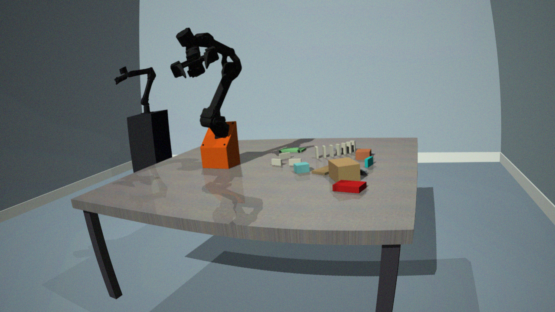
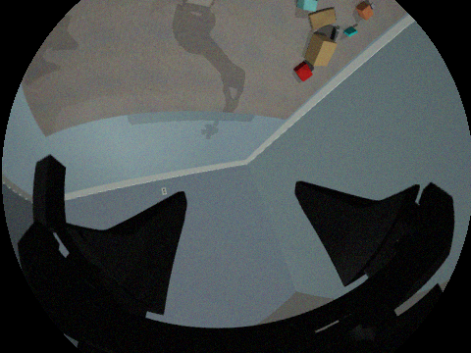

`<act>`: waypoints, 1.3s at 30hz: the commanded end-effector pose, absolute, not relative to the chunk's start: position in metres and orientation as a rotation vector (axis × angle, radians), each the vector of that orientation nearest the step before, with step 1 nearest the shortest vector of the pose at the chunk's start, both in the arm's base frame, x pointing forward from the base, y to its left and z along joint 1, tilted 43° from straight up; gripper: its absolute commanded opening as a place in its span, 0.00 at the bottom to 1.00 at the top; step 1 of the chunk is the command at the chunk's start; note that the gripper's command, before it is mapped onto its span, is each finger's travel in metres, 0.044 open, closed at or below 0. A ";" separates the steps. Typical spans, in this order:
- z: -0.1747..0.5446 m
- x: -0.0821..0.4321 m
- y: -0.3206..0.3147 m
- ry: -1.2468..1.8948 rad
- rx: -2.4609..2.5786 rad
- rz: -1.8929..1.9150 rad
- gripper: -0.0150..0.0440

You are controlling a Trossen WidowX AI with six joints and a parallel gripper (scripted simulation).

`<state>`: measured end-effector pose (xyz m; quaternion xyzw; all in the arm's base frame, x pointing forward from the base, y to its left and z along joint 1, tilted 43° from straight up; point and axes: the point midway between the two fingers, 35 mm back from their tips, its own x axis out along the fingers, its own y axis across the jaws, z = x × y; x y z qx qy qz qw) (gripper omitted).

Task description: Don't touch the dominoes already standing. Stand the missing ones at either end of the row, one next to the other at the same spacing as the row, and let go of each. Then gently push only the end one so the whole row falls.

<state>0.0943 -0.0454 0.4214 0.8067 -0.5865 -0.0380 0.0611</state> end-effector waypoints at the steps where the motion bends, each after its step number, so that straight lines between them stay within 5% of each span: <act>1: 0.422 0.093 -0.047 -1.769 2.441 -0.126 0.98; 10: 0.398 0.065 -0.149 -1.356 2.419 -0.730 1.00; 20: 0.316 0.139 -0.233 -0.517 2.140 -1.239 1.00; 39: 0.104 0.309 -0.183 0.928 0.876 -1.217 1.00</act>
